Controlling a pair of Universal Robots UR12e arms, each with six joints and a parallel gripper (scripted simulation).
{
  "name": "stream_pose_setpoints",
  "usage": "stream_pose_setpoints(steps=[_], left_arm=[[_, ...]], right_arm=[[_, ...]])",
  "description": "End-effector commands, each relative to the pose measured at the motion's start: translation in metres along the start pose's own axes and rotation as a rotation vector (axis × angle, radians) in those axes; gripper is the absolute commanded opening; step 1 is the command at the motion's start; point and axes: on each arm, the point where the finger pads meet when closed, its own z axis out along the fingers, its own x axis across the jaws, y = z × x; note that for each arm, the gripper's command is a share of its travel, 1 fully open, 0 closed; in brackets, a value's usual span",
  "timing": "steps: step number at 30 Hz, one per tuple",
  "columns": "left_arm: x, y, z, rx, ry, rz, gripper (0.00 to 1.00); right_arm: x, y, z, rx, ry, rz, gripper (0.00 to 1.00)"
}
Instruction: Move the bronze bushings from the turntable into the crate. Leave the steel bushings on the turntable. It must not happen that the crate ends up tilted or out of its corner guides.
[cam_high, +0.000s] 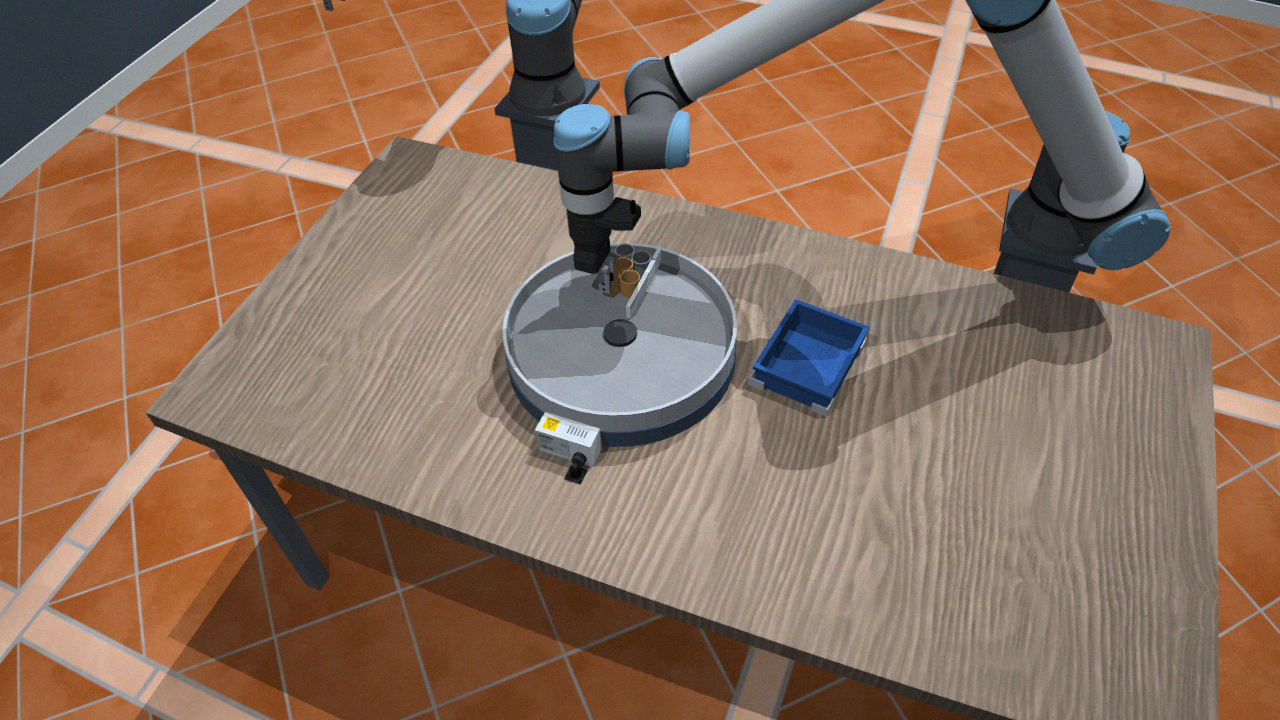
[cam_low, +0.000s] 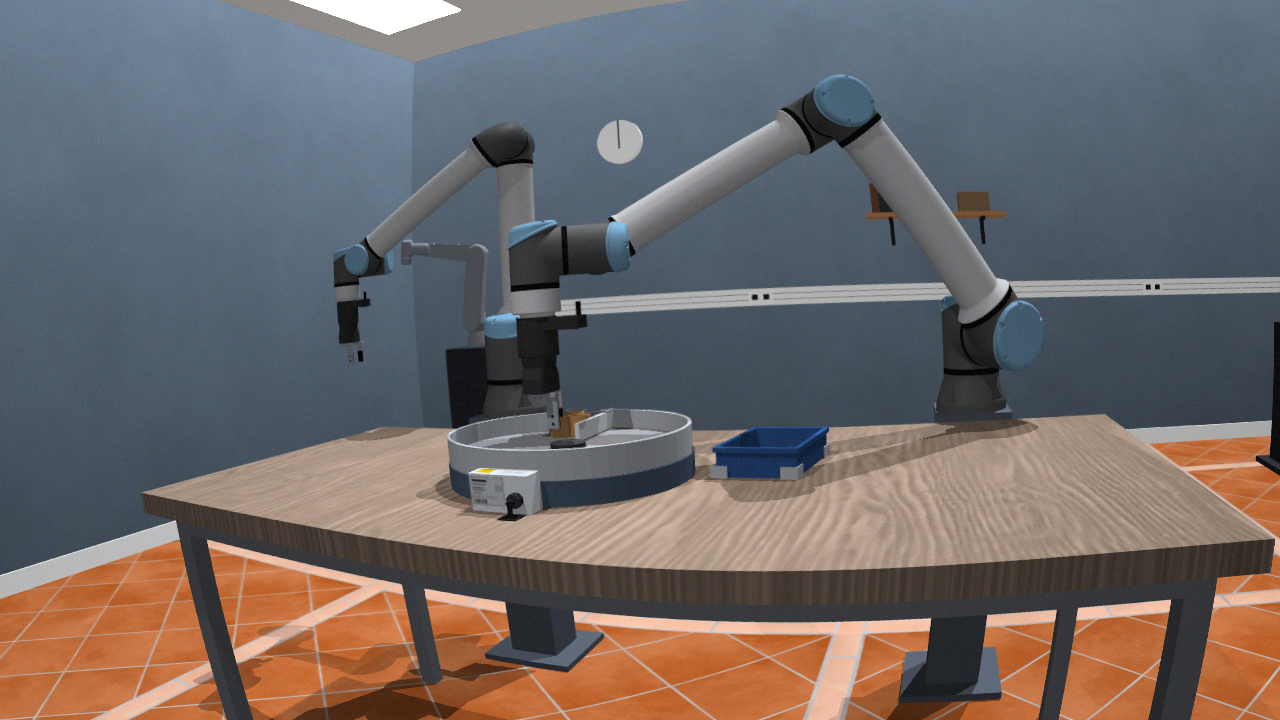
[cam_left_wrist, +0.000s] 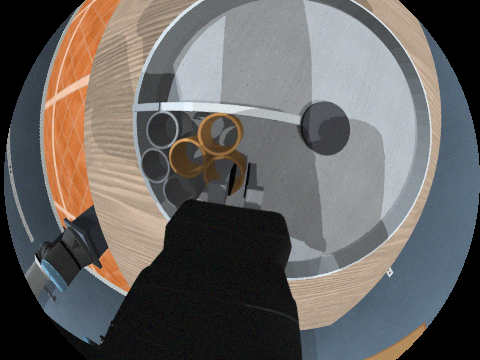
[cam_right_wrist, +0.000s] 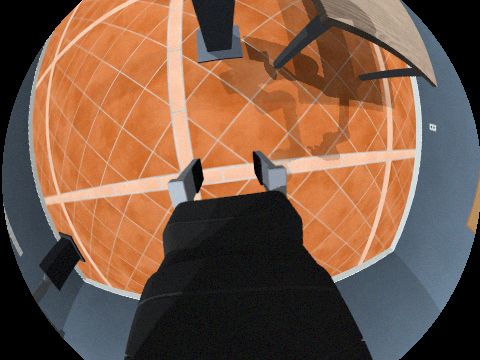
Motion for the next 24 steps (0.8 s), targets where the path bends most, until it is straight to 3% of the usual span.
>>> stream_pose_setpoints(steps=[1,20,21,24], left_arm=[[0.0004,0.0007,-0.0018,-0.002,0.001,0.000,0.36],[0.0004,0.0007,-0.0018,-0.002,0.001,0.000,0.36],[0.0004,0.0007,-0.0018,-0.002,0.001,0.000,0.00],[0.0004,0.0007,-0.0018,-0.002,0.001,0.000,0.00]], right_arm=[[0.0002,0.0007,-0.0009,-0.002,0.000,0.000,1.00],[0.0002,0.0007,-0.0009,-0.002,0.000,0.000,1.00],[0.0002,0.0007,-0.0009,-0.002,0.000,0.000,1.00],[0.0002,0.0007,-0.0009,-0.002,0.000,0.000,1.00]])
